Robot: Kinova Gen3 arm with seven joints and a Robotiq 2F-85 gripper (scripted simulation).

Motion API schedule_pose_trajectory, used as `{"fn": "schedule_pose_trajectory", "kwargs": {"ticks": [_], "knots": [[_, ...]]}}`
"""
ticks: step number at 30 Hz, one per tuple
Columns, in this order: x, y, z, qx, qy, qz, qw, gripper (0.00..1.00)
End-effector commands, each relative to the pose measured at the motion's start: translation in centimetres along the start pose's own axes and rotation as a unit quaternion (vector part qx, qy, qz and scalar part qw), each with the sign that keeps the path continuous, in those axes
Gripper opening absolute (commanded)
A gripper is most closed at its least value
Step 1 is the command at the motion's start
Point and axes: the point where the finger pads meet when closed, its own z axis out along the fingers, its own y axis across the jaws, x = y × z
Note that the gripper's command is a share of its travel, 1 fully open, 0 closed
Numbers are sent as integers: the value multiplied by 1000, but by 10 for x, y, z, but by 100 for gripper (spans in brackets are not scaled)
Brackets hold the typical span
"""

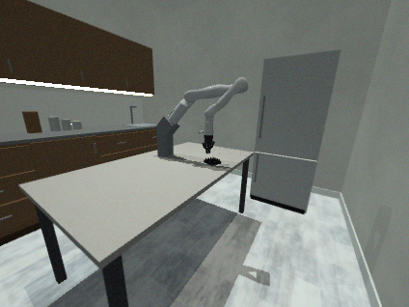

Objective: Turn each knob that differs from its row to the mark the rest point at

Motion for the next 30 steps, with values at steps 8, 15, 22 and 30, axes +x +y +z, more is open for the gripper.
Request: {"fn": "schedule_pose_trajectory", "kwargs": {"ticks": [8,15,22,30], "knots": [[0,0,0,0,0,0,1000,19],[0,0,3,0,0,0,1000,19],[0,0,9,0,0,0,1000,19],[0,0,17,0,0,0,1000,19]]}}
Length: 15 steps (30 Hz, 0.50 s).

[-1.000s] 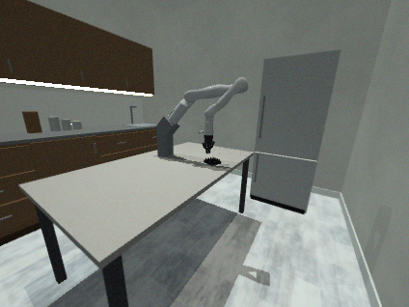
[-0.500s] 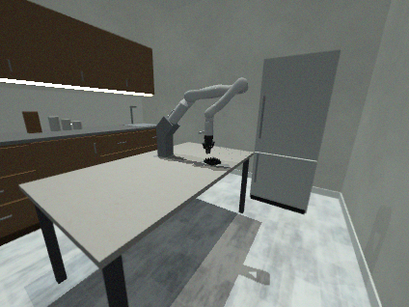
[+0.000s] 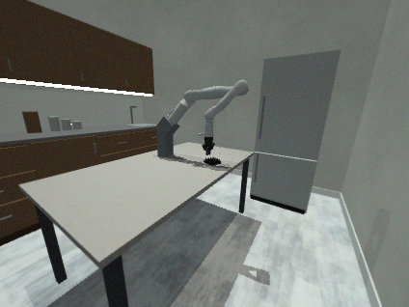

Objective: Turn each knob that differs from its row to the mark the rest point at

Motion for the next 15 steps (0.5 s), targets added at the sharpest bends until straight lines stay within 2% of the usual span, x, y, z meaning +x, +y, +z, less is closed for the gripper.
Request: {"fn": "schedule_pose_trajectory", "kwargs": {"ticks": [1,15], "knots": [[2,-1,4,1,2,0,1000,19],[2,-1,20,1,2,0,1000,19]]}}
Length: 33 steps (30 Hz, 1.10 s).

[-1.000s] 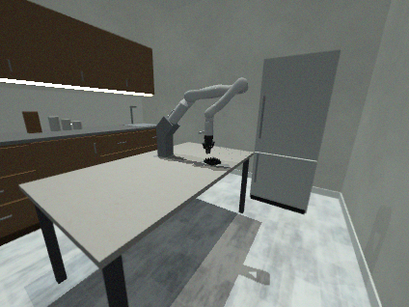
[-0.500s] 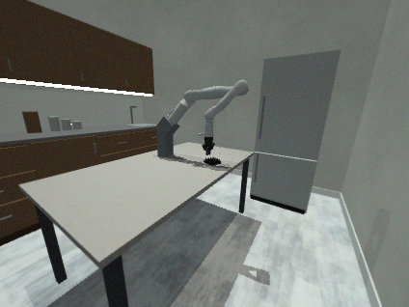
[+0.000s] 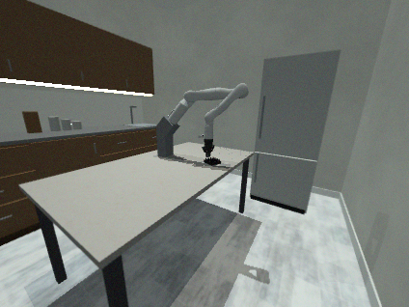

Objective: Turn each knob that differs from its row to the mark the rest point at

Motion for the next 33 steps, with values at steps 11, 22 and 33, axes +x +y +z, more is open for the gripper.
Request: {"fn": "schedule_pose_trajectory", "kwargs": {"ticks": [11,22,33], "knots": [[2,-1,11,1,2,0,1000,19],[2,-1,12,1,2,0,1000,19],[2,-1,12,1,2,0,1000,19]]}}
